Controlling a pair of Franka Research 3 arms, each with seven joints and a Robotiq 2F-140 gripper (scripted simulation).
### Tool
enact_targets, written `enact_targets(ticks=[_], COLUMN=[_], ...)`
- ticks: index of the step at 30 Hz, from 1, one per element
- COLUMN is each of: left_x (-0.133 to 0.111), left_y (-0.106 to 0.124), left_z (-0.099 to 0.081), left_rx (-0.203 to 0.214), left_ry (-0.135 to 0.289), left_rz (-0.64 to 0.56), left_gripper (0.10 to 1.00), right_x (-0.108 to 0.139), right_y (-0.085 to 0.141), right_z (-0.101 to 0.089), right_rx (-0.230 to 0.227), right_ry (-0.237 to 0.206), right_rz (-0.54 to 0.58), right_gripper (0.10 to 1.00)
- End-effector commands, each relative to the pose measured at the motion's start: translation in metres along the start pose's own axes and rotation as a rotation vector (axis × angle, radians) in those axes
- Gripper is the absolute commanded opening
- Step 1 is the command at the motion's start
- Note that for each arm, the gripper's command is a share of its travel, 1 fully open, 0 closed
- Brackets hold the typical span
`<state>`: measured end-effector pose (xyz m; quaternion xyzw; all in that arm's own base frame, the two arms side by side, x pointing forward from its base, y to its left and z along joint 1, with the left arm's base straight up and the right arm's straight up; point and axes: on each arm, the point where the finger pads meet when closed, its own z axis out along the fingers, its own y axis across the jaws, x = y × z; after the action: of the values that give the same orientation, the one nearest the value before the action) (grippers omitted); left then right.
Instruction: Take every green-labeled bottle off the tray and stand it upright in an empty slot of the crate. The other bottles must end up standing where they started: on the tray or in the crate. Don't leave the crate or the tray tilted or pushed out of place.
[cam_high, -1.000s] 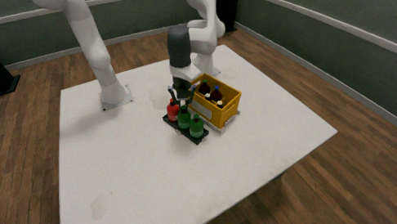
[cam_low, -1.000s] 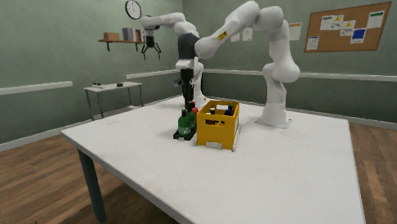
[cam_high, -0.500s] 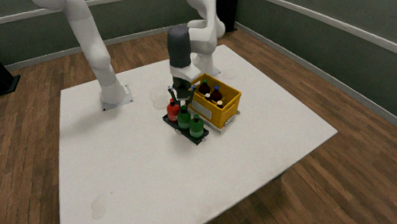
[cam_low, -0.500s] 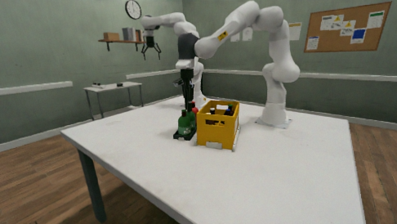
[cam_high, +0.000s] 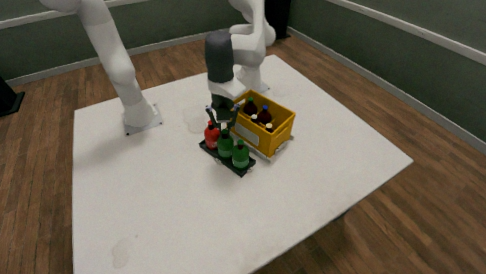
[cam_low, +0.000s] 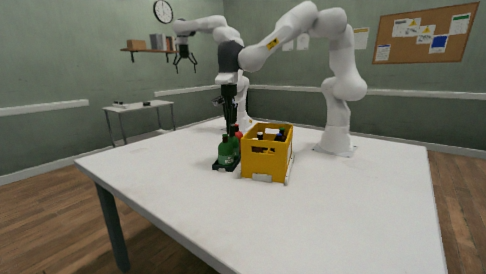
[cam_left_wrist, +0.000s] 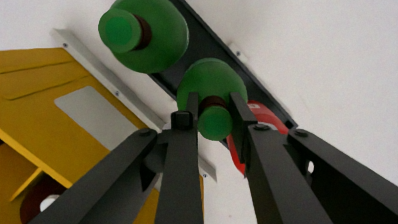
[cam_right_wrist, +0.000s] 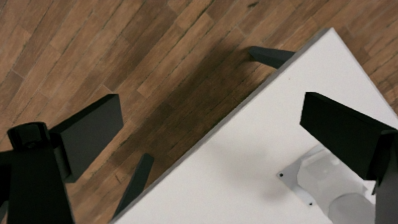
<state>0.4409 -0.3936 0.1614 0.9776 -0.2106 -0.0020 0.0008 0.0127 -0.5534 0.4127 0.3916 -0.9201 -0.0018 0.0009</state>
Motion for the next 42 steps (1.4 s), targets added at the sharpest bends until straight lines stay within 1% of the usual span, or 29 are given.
enact_targets(ticks=[1, 16, 42], left_x=[0.001, 0.001, 0.003], left_y=[-0.001, -0.001, -0.001], left_z=[-0.003, -0.009, -0.036], left_rx=[0.002, 0.002, 0.002], left_ry=[0.004, 0.004, 0.004], left_rz=[-0.003, -0.003, -0.003], left_gripper=[0.099, 0.099, 0.099], right_x=[0.001, 0.001, 0.001], right_y=[-0.001, -0.001, -0.001], right_z=[0.000, 0.000, 0.000], right_rx=[0.004, 0.004, 0.004], right_ry=[0.000, 0.000, 0.000], right_rz=[-0.004, -0.004, -0.004], right_gripper=[1.000, 1.000, 1.000])
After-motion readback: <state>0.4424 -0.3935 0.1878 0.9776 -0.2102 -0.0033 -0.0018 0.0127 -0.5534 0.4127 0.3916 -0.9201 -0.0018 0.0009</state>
